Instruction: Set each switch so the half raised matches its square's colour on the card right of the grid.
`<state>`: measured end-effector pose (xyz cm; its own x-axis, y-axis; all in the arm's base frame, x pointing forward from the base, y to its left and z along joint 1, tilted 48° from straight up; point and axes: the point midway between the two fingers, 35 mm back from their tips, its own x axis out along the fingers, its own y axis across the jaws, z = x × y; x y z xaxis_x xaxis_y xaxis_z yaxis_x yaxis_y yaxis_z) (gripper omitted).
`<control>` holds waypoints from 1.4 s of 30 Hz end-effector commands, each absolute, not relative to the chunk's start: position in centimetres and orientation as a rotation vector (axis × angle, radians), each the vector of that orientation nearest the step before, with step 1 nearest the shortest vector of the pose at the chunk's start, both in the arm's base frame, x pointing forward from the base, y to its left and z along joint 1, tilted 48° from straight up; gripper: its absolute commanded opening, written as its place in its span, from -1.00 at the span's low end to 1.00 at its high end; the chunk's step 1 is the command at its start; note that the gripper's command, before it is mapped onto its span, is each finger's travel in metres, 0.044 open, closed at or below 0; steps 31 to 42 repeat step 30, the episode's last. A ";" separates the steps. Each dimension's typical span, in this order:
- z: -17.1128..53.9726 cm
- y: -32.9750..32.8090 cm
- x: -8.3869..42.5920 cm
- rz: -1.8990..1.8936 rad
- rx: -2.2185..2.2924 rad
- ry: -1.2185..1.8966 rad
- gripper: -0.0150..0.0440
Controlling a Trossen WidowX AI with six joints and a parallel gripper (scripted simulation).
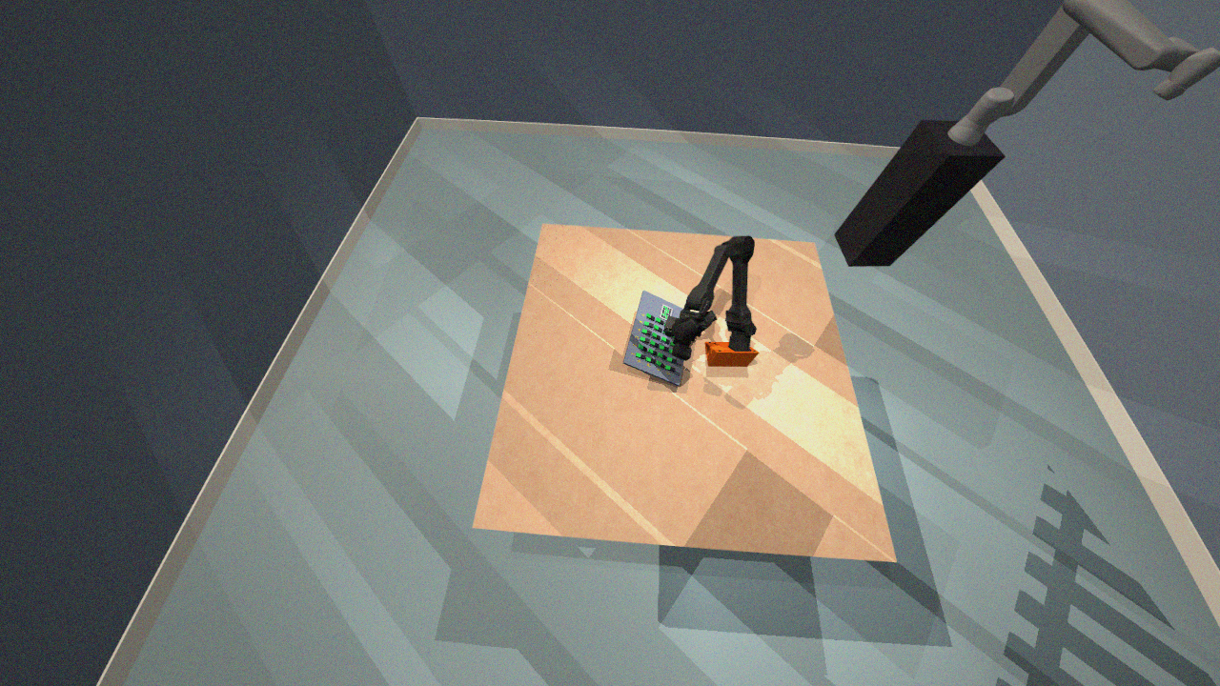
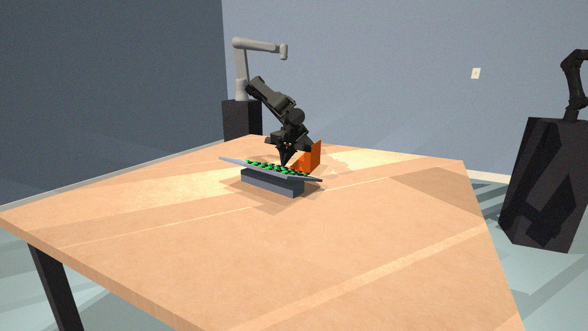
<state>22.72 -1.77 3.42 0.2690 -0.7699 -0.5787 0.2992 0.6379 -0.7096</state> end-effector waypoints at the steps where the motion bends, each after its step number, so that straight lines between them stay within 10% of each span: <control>1: 4.4 0.2 22.3 -0.751 -0.515 1.062 -0.49; 42: 8.1 4.8 25.9 -0.751 -0.526 1.042 -0.49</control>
